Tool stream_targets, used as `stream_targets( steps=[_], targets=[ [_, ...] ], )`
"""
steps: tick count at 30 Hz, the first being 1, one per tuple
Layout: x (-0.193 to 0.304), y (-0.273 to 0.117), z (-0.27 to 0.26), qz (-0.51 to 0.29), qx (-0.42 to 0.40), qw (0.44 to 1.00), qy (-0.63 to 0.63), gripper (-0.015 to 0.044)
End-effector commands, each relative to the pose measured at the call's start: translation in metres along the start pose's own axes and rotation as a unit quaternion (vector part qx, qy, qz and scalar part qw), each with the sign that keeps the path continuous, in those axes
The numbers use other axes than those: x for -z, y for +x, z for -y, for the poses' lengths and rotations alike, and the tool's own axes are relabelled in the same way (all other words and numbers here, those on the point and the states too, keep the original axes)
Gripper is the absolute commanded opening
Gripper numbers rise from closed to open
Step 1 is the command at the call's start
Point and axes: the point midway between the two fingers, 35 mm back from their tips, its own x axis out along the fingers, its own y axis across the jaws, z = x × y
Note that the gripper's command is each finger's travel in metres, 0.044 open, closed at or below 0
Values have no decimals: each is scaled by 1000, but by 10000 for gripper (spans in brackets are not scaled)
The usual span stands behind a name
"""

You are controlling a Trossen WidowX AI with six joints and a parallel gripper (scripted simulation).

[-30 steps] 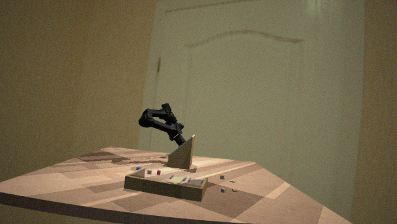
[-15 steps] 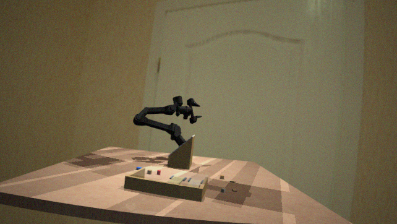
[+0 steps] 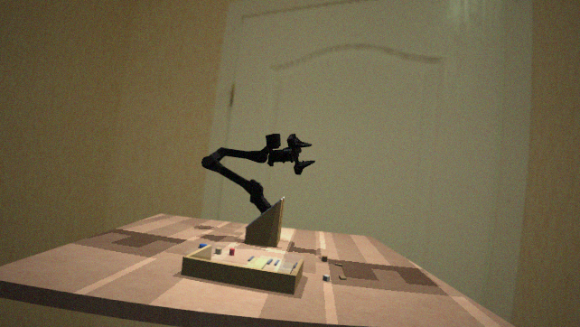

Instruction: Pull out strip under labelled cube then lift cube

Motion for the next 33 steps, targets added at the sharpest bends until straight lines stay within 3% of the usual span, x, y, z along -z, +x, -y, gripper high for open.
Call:
stream_targets(
  steps=[1,9,20,33],
  targets=[
    [73,15,28,-128,62,982,123,400],
    [211,-2,46,-334,189,869,314,400],
    [352,-87,14,-524,360,618,462,400],
    [354,-89,13,-526,363,614,463,400]
  ],
)
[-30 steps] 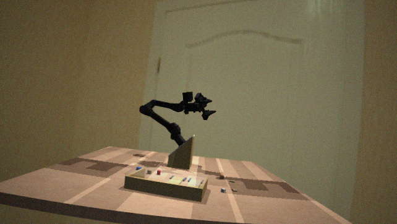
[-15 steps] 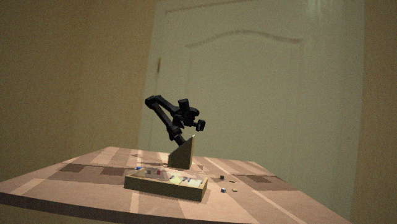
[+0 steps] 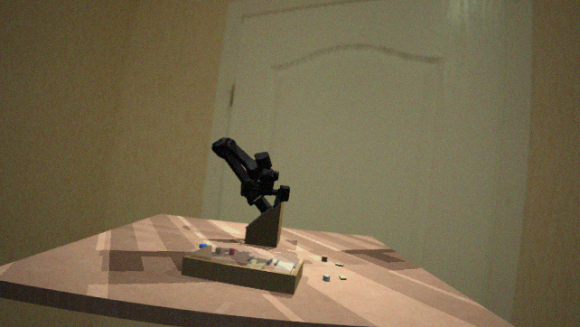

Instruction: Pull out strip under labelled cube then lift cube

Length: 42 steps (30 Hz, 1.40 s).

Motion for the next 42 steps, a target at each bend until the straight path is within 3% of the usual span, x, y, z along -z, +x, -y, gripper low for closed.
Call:
stream_targets(
  steps=[1,3,15,26,42],
  targets=[
    [-3,2,1,0,0,1000,2,374],
    [-8,11,-8,-11,-22,999,-24,321],
    [6,88,-24,-253,-24,967,30,6],
    [41,125,-12,-454,32,888,72,0],
    [49,124,-13,-457,33,886,72,0]
  ],
)
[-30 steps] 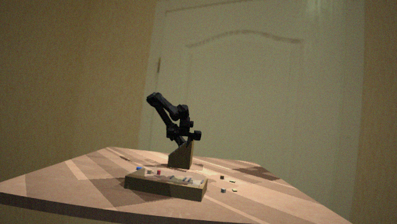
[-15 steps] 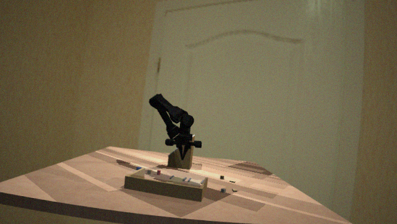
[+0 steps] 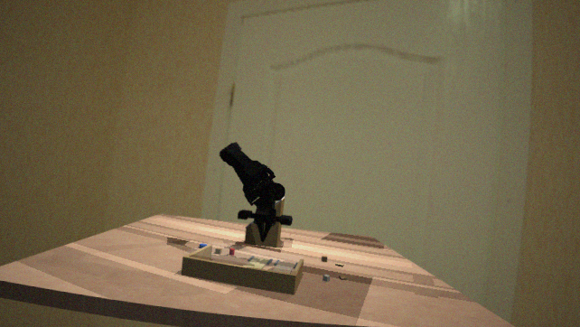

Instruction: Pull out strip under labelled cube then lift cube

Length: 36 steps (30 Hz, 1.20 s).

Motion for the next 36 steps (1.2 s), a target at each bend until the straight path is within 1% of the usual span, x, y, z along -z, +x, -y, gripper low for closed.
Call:
stream_targets(
  steps=[1,36],
  targets=[
    [-3,4,0,-1,-2,1000,6,0],
    [-3,62,3,-1,0,1000,6,0]
  ],
)
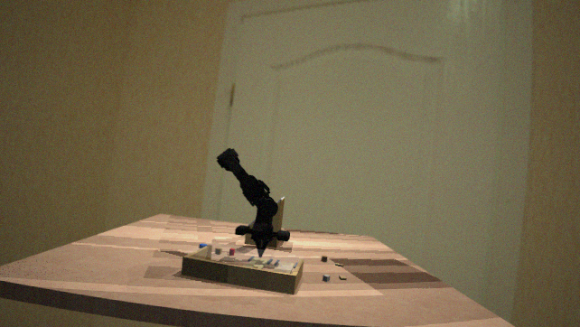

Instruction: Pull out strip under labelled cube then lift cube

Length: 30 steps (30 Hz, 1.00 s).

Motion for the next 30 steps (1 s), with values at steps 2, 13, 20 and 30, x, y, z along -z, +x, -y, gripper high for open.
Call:
stream_targets(
  steps=[2,13,20,30],
  targets=[
    [3,10,1,-1,3,1000,-5,0],
    [3,12,2,-1,3,1000,-5,0],
    [3,12,2,-1,3,1000,-5,0],
    [3,13,2,-1,3,1000,-5,0]
  ],
)
